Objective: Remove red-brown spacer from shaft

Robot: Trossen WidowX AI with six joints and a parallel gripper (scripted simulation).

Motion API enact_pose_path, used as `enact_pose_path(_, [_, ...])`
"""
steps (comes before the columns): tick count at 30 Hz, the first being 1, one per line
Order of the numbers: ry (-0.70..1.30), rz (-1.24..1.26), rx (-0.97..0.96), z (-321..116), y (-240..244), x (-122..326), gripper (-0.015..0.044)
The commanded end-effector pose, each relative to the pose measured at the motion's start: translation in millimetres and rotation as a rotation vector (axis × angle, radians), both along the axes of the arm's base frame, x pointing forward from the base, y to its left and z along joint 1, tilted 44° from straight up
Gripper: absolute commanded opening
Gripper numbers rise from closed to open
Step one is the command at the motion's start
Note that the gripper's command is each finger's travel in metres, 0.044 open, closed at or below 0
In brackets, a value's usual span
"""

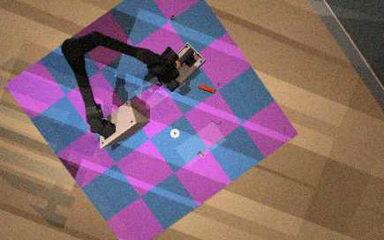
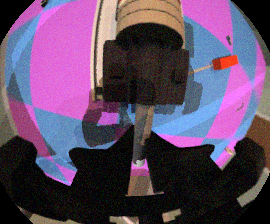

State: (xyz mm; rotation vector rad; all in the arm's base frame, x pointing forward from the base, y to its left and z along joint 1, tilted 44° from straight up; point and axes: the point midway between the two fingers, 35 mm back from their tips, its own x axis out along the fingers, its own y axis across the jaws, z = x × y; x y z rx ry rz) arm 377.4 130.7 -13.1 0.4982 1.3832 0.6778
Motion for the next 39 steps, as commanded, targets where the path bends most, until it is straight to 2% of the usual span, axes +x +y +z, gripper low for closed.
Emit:
enact_pose_path(1, [-0.001, 0.001, 0.003, 0.0, 0.4, -0.9, 0.0000])
enact_pose_path(39, [-0.001, 0.001, 0.003, -0.6, 0.1, -4.4, 0.0000])
